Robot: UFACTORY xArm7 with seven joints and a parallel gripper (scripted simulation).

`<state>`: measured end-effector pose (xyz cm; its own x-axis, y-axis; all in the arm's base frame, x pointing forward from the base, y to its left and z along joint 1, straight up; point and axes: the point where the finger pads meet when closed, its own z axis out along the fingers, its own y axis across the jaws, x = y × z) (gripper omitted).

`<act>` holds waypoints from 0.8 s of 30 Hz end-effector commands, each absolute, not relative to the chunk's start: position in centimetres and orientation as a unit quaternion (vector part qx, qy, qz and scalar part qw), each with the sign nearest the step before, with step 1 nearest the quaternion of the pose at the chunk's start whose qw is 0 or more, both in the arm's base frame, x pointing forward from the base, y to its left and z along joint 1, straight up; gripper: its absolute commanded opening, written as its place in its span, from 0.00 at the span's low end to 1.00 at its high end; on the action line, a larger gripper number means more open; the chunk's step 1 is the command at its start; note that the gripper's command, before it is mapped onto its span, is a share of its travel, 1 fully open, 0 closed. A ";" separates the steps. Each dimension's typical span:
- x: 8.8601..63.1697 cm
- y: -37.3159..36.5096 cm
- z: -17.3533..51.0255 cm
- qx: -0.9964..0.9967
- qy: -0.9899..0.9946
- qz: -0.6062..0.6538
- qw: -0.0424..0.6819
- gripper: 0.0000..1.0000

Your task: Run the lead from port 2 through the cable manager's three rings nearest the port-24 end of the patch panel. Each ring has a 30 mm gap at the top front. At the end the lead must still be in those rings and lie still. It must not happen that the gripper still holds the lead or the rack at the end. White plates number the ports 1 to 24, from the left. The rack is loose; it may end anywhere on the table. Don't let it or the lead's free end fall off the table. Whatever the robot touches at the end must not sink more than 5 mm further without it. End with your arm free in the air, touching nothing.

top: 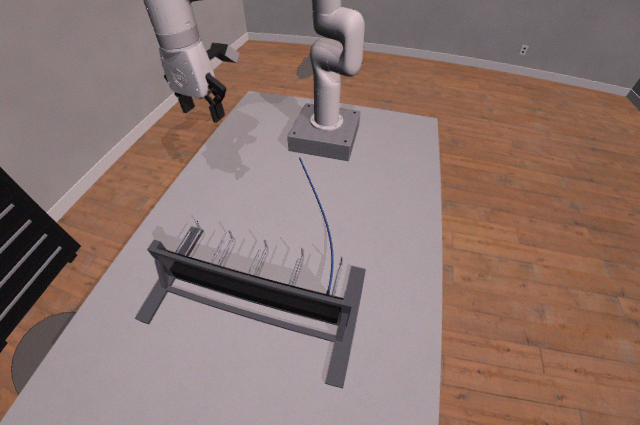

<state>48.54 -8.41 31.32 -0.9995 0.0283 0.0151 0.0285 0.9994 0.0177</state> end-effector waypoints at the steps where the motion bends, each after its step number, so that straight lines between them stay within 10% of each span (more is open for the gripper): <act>1: 48.6 -8.4 31.5 -0.014 -1.000 -0.009 0.005 1.00; 24: 47.5 -5.6 28.3 0.085 -0.996 -0.010 0.003 1.00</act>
